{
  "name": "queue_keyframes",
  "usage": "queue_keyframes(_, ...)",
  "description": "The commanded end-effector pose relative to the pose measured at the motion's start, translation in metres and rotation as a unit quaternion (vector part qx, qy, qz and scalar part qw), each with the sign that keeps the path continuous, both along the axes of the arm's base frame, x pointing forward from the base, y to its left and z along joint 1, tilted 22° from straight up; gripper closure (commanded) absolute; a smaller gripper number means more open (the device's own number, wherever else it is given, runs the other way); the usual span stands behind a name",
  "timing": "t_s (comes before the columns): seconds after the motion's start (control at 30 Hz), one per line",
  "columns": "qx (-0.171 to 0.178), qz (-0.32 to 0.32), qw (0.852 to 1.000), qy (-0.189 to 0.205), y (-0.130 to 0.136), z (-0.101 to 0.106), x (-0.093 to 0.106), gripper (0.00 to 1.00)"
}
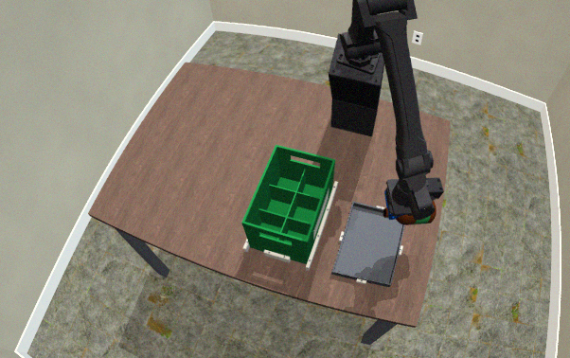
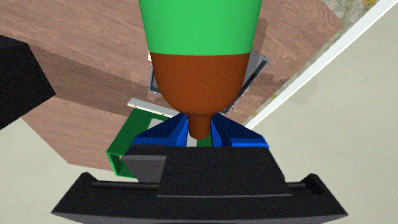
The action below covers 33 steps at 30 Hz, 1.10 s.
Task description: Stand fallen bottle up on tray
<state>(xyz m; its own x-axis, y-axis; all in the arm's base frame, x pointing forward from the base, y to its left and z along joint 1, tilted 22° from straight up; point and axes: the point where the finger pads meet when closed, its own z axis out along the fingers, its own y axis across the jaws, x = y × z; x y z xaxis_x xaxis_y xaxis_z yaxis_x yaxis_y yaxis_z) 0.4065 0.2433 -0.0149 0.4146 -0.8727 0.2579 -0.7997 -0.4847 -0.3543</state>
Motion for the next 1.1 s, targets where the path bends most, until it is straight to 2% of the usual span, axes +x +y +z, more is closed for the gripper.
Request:
queue_keyframes(0.0, -0.002, -0.003, 1.000, -0.001, 0.0117, 0.0010, 0.0029, 1.00)
queue_keyframes(0.3, -0.013, -0.015, 1.000, -0.012, 0.0070, 0.0039, 0.0066, 1.00)
queue_keyframes(0.5, -0.017, -0.013, 1.000, -0.008, 0.0061, -0.0002, 0.0019, 1.00)
queue_keyframes(1.07, -0.017, -0.012, 1.000, -0.008, 0.0064, 0.0004, 0.0021, 1.00)
